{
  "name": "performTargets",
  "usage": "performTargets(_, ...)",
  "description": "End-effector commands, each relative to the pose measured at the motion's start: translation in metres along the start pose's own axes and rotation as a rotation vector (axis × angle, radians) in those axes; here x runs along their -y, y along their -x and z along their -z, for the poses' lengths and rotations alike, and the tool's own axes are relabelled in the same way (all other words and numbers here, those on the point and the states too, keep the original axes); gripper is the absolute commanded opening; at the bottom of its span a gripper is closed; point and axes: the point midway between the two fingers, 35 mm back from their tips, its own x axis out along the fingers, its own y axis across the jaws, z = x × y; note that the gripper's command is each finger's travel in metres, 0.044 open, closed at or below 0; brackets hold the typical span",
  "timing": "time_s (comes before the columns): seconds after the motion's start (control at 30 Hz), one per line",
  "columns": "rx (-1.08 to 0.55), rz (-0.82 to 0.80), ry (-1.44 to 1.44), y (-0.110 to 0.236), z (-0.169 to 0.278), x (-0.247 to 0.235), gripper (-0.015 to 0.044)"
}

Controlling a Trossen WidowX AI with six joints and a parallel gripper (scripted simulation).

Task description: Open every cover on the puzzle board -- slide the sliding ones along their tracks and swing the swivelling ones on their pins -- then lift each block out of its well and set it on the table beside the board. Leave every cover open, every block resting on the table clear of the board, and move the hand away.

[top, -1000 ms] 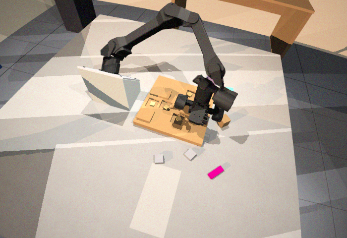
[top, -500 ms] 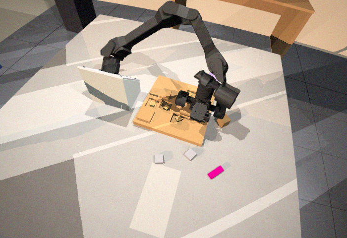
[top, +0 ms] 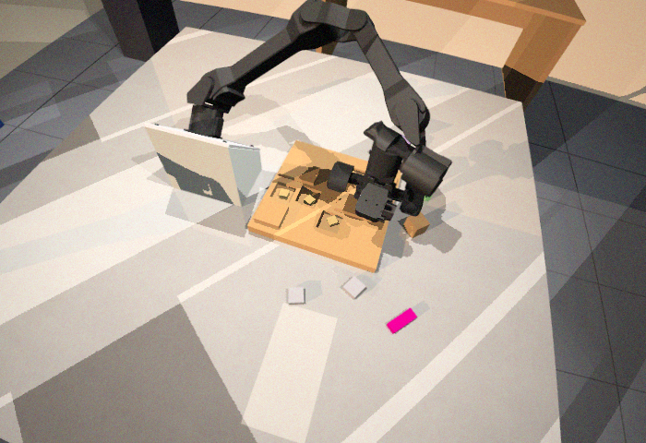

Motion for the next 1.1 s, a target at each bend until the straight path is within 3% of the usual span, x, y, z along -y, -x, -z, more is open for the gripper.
performTargets(0.0,0.005,-0.001,0.007,0.007,0.0,-0.001,0.0)
performTargets(1.07,0.005,0.009,1.335,0.021,0.005,0.157,0.0)
